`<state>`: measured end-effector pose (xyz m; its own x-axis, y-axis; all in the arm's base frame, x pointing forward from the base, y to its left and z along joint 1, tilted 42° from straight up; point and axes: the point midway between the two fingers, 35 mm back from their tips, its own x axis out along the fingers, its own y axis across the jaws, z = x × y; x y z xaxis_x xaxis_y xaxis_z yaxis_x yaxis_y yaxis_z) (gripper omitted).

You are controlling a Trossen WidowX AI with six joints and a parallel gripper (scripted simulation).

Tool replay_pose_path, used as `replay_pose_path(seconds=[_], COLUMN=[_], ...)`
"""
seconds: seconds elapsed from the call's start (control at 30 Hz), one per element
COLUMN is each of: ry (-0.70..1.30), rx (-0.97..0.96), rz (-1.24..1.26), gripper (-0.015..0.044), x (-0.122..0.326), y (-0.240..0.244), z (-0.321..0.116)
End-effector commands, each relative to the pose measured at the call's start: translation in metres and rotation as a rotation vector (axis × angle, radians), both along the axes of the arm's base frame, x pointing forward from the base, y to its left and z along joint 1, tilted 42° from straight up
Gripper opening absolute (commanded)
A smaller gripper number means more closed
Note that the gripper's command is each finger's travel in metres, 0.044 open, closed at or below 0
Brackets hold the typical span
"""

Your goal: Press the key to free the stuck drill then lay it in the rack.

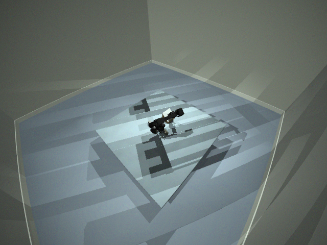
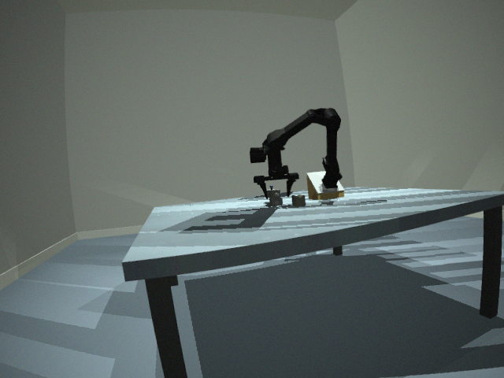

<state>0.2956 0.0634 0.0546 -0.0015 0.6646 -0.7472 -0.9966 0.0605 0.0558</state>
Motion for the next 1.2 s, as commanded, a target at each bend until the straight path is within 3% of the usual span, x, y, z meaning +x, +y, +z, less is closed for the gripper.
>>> replay_pose_path(seconds=[0.0,0.33,0.87,1.17], ry=[0.010,0.010,0.002,0.010], rx=[0.005,0.006,0.001,0.006], rz=[-0.002,-0.002,0.001,-0.002], gripper=[0.0440,0.0440,0.0020,0.0000], x=[-0.001,-0.003,-0.002,-0.002], y=[0.004,0.009,0.008,0.011], z=[-0.007,-0.017,-0.014,-0.011])
